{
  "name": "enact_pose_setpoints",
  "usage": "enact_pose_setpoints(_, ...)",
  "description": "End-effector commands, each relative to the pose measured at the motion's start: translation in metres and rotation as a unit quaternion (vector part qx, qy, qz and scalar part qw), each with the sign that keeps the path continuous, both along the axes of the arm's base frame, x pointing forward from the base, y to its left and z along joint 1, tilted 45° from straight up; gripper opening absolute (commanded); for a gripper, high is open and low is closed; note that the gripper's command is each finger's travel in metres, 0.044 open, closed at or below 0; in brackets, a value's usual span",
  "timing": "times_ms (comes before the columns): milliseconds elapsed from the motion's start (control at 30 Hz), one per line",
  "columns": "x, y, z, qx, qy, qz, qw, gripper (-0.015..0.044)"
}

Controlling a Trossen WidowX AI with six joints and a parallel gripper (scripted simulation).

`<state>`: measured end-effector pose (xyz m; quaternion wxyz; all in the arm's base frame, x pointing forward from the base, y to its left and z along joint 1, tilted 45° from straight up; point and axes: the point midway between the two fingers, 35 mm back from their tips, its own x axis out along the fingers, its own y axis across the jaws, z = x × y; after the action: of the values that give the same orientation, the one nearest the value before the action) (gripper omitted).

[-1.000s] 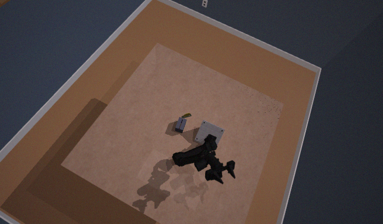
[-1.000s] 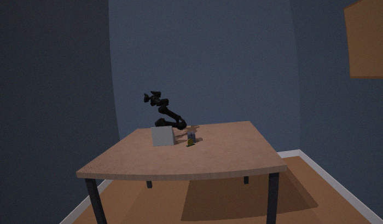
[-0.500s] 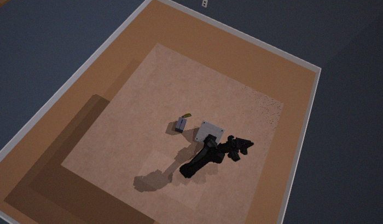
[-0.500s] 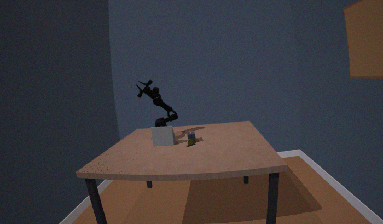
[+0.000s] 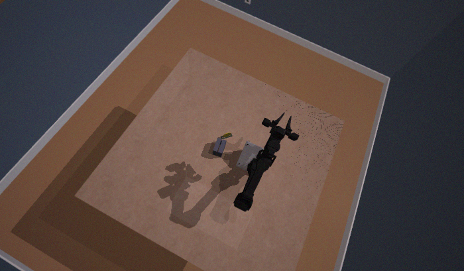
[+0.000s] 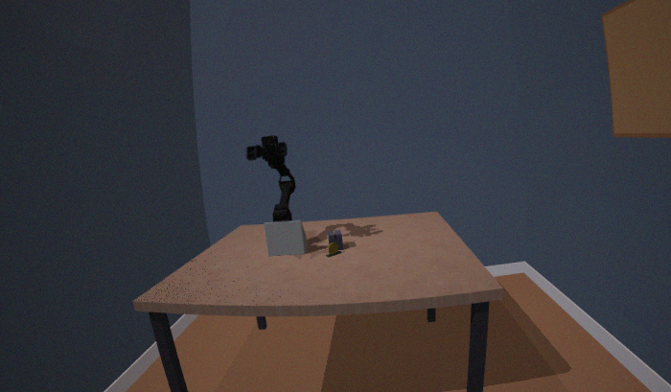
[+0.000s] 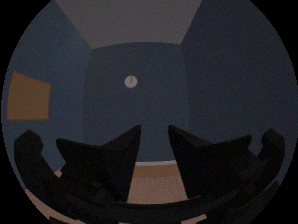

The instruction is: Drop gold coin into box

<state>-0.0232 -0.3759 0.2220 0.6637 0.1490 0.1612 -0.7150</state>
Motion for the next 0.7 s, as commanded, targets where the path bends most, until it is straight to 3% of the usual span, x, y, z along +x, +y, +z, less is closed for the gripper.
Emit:
enact_pose_setpoints(0, 0.038, -0.008, -0.031, 0.071, 0.043, 0.089, 0.993, 0.0161)
enact_pose_setpoints(200, 0.099, -0.002, -0.083, 0.175, 0.113, 0.242, 0.948, 0.0161)
enact_pose_setpoints(300, 0.134, 0.012, -0.115, 0.232, 0.158, 0.352, 0.893, 0.0161)
enact_pose_setpoints(467, 0.188, 0.052, -0.165, 0.303, 0.213, 0.537, 0.758, 0.0161)
enact_pose_setpoints(667, 0.238, 0.119, -0.210, 0.343, 0.229, 0.727, 0.550, 0.0161)
